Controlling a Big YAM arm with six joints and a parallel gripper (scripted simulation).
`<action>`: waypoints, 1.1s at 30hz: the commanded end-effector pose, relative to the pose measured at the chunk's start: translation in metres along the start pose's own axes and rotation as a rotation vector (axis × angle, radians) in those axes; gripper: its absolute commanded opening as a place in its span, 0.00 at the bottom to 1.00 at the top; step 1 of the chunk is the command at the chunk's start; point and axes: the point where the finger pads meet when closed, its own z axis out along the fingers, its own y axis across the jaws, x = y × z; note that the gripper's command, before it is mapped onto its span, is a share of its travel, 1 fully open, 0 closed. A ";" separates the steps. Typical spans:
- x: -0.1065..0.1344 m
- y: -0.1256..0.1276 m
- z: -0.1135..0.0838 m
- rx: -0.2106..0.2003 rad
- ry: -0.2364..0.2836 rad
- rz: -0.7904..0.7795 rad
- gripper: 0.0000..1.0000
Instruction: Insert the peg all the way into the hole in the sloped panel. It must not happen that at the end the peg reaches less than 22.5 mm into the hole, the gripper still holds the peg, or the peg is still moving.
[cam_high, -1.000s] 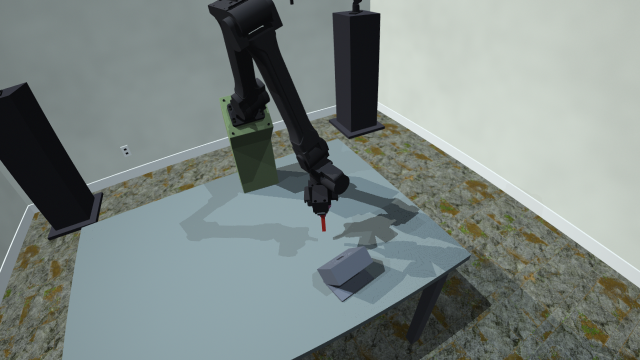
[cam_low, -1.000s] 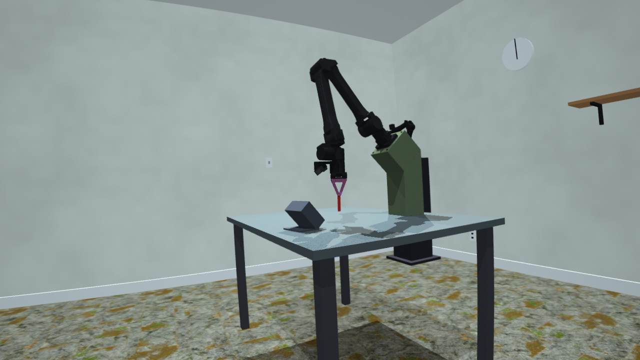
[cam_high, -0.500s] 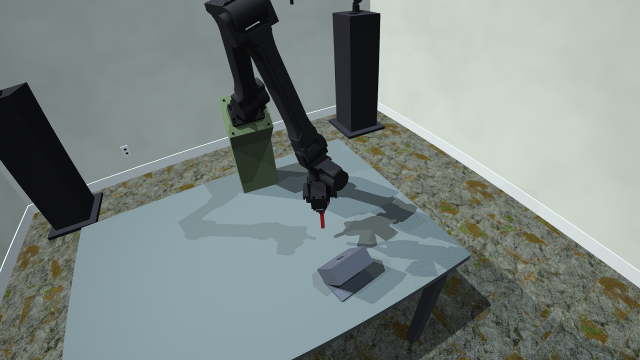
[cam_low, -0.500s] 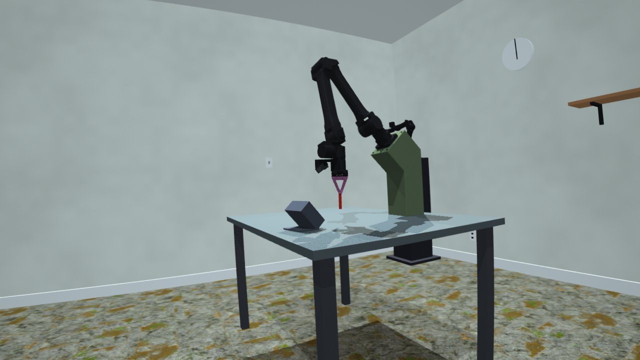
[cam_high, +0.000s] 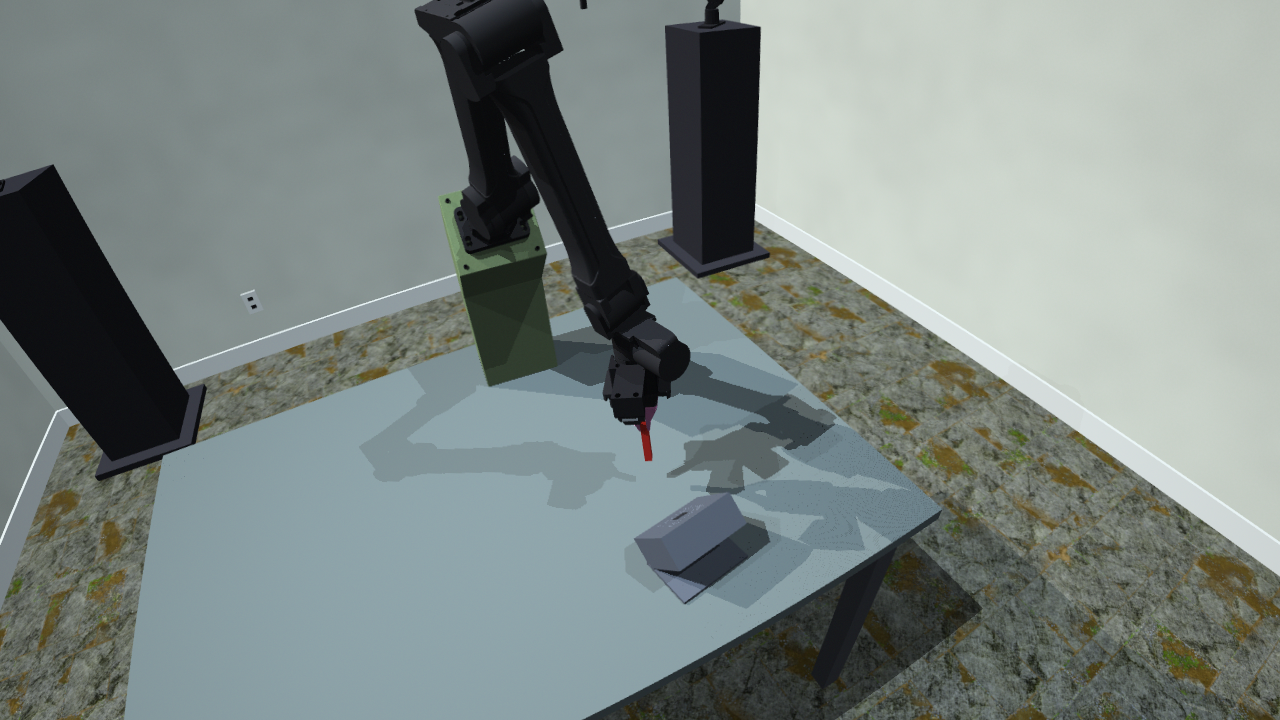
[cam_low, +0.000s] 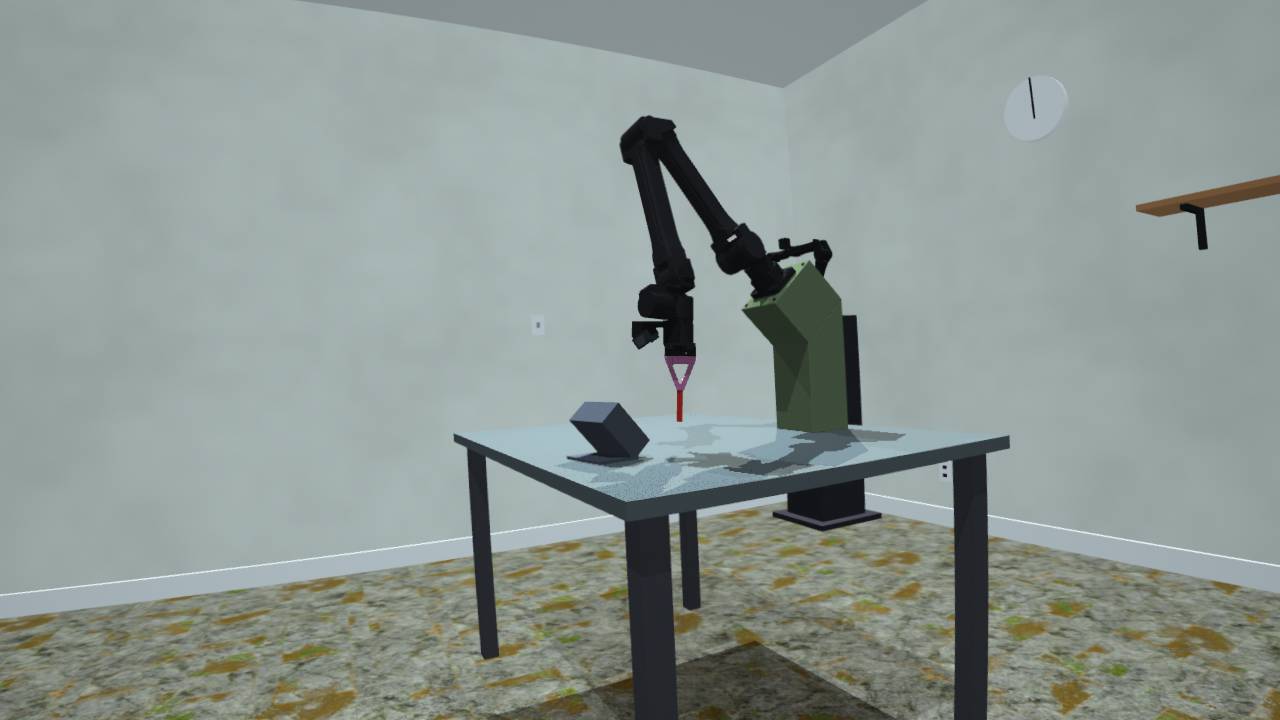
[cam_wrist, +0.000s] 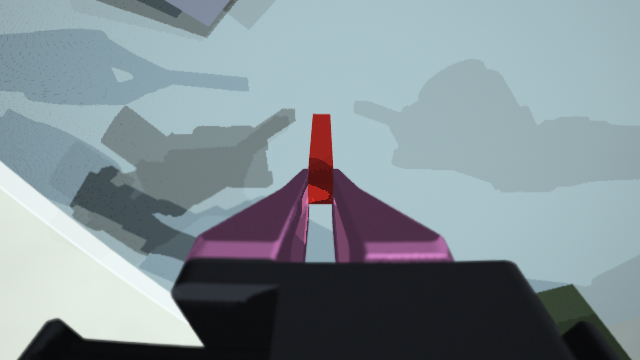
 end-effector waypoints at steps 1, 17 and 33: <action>0.001 -0.011 0.005 0.008 -0.007 0.054 0.00; -0.002 -0.010 0.010 -0.052 -0.053 0.153 0.00; -0.009 -0.009 0.013 -0.118 -0.099 0.250 0.00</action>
